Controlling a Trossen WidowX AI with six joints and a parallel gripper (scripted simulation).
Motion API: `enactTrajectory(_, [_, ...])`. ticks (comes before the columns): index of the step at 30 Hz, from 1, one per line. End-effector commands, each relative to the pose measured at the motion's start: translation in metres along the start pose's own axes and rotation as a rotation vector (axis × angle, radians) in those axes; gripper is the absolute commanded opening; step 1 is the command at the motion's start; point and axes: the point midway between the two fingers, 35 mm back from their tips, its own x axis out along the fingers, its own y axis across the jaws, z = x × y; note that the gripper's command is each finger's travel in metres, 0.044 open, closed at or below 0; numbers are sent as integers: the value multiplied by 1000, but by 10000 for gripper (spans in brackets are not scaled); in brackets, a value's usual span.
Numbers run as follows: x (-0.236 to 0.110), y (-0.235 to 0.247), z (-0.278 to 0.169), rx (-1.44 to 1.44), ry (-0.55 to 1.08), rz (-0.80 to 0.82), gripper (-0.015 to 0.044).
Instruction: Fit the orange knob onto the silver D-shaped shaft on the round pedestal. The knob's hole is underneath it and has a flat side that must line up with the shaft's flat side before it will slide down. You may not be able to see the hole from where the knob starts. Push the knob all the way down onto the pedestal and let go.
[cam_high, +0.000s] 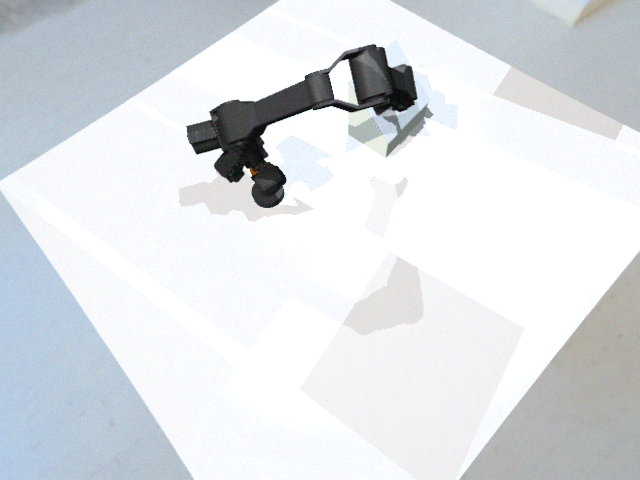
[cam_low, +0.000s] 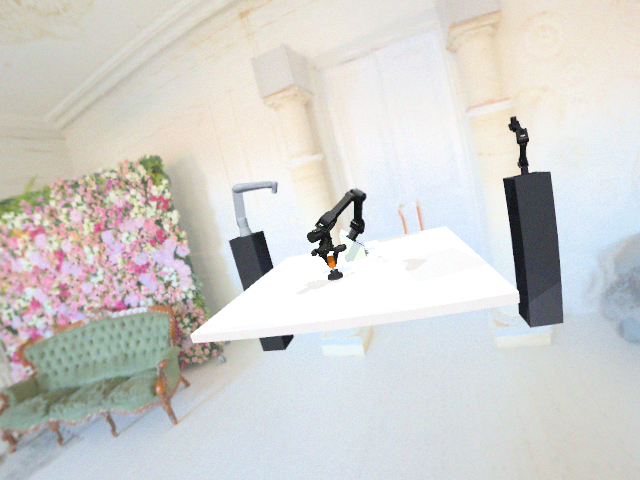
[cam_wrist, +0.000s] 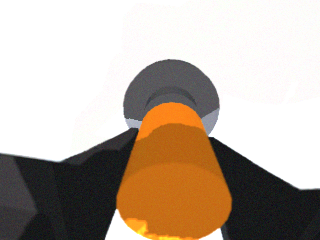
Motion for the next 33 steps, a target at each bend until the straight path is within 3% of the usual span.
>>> enactTrajectory(1, [-3,0,4,-9,-11,0,0])
enactTrajectory(33, [2,1,-2,-8,-10,0,0])
